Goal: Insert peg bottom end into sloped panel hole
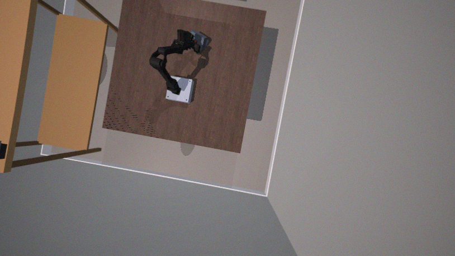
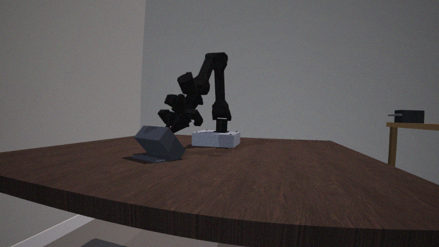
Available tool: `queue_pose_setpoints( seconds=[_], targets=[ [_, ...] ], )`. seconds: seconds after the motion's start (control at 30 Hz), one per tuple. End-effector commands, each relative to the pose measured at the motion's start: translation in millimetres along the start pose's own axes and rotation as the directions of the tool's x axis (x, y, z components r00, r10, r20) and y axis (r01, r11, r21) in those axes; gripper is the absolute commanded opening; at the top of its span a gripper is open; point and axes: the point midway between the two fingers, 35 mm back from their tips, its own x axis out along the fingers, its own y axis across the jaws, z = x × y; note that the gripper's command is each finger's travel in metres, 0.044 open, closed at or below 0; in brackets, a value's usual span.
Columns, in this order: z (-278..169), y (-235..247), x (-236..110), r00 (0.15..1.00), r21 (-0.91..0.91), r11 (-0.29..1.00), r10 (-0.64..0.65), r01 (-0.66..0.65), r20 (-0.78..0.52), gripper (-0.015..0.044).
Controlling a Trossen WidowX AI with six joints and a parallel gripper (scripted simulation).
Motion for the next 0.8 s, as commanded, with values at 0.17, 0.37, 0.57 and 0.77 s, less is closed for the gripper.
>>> queue_pose_setpoints(
  seconds=[0.17, 0.37, 0.57, 0.77],
  targets=[
    [0, 0, 0, 1.000, 0.000, 1.000, 0.000, 0.000, 0.000, 0.0289],
    [0, 0, -3, 1.000, 0.000, 1.000, 0.000, 0.000, 0.000, 0.0440],
    [1, 0, -10, 1.000, -0.001, 1.000, 0.001, -0.001, 0.000, 0.0440],
    [2, 1, -17, 1.000, -0.001, 1.000, 0.001, -0.001, -0.001, 0.0440]
  ],
)
